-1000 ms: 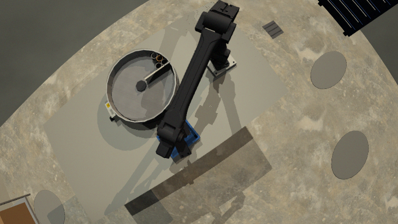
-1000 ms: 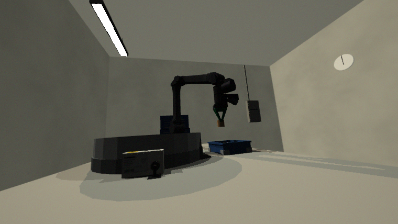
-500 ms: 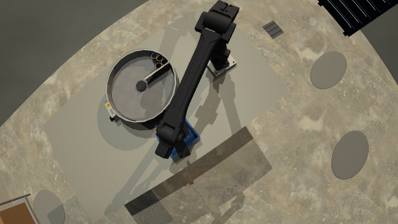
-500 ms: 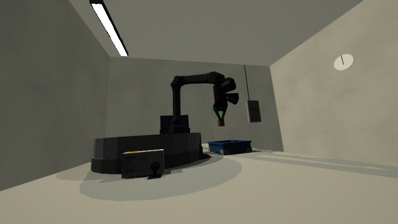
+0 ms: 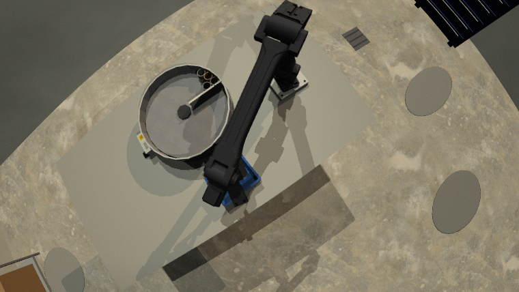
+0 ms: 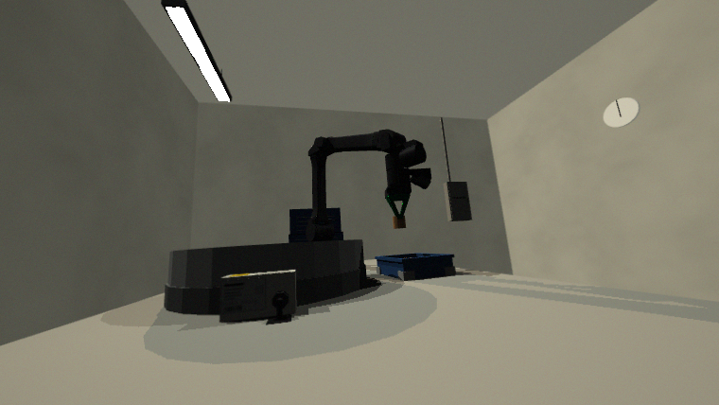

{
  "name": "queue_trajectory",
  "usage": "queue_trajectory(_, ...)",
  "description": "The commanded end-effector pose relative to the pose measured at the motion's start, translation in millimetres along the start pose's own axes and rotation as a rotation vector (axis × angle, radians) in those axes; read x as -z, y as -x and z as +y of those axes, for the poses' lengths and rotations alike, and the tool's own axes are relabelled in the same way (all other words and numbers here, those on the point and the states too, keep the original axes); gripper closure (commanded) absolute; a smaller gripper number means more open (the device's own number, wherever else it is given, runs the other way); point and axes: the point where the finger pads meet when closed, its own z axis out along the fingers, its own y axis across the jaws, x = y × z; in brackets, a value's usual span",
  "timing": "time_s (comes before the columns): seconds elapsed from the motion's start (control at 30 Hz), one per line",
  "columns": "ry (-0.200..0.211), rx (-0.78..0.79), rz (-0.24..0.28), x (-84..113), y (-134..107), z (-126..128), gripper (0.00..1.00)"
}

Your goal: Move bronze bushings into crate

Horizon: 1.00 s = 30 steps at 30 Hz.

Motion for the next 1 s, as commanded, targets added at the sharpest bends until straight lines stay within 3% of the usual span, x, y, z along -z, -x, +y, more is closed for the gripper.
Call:
queue_trajectory(0.0,-0.048,-0.005,-0.038,30.8,12,-13,1.00)
queue_trajectory(0.33,-0.046,-0.005,-0.036,29.3,12,-13,1.00)
queue_trajectory(0.4,-0.037,-0.005,-0.028,17.2,13,-14,1.00)
queue_trajectory(0.43,-0.009,-0.005,-0.004,-4.8,6,-5,1.00)
queue_trajectory(0.47,-0.002,-0.006,0.002,-11.4,3,-3,1.00)
queue_trajectory(0.8,-0.002,-0.002,0.002,-66.4,5,-2,1.00)
queue_trajectory(0.87,-0.002,-0.002,0.002,-66.4,5,-2,1.00)
queue_trajectory(0.9,-0.073,0.000,-0.060,-33.0,21,-19,1.00)
queue_trajectory(0.97,-0.033,-0.001,-0.025,-58.0,7,-4,1.00)
